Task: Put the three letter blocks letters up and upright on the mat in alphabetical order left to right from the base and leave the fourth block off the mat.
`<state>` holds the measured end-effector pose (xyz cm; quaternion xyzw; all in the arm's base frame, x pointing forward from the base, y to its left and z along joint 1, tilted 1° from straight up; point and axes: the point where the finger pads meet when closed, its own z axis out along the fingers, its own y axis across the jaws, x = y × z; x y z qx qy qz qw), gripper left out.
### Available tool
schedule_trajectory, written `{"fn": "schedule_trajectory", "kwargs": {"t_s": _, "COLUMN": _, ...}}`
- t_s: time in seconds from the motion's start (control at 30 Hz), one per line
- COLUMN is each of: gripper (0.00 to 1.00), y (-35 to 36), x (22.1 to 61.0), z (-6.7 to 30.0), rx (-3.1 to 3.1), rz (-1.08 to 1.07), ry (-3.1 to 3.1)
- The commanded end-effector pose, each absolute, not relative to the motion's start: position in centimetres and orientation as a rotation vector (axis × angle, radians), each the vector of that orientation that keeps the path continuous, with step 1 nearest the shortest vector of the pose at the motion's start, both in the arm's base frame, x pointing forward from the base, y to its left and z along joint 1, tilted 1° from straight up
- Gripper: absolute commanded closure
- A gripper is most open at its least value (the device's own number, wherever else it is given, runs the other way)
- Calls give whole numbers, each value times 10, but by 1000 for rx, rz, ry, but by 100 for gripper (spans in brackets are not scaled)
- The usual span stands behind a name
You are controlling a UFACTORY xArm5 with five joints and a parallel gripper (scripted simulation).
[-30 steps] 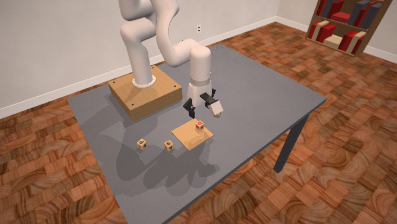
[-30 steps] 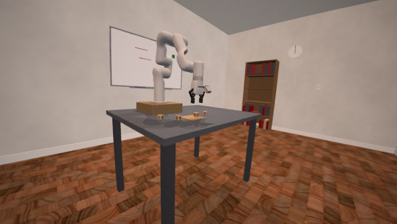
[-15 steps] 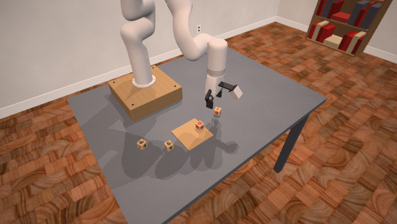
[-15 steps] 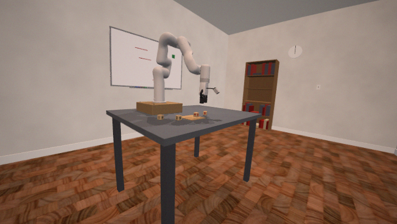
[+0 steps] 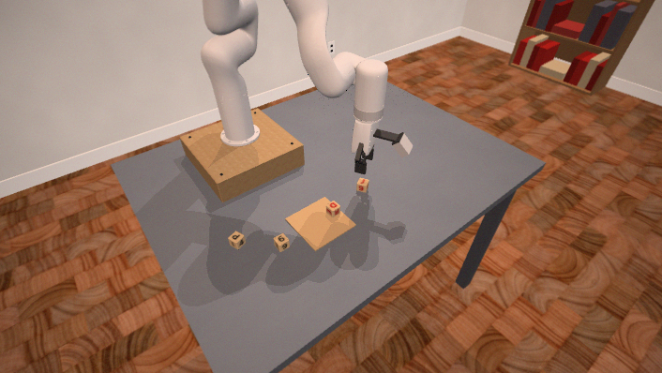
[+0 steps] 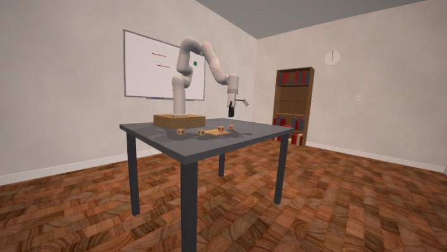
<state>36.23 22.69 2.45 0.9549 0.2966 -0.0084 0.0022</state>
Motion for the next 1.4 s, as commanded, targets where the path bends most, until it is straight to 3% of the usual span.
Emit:
{"fn": "schedule_trajectory", "kwargs": {"t_s": 0.0, "gripper": 31, "y": 228, "x": 363, "z": 26, "rx": 2996, "rz": -21, "ry": 932}}
{"fn": "schedule_trajectory", "kwargs": {"t_s": 1.37, "gripper": 31, "y": 228, "x": 363, "z": 16, "rx": 2996, "rz": -21, "ry": 932}}
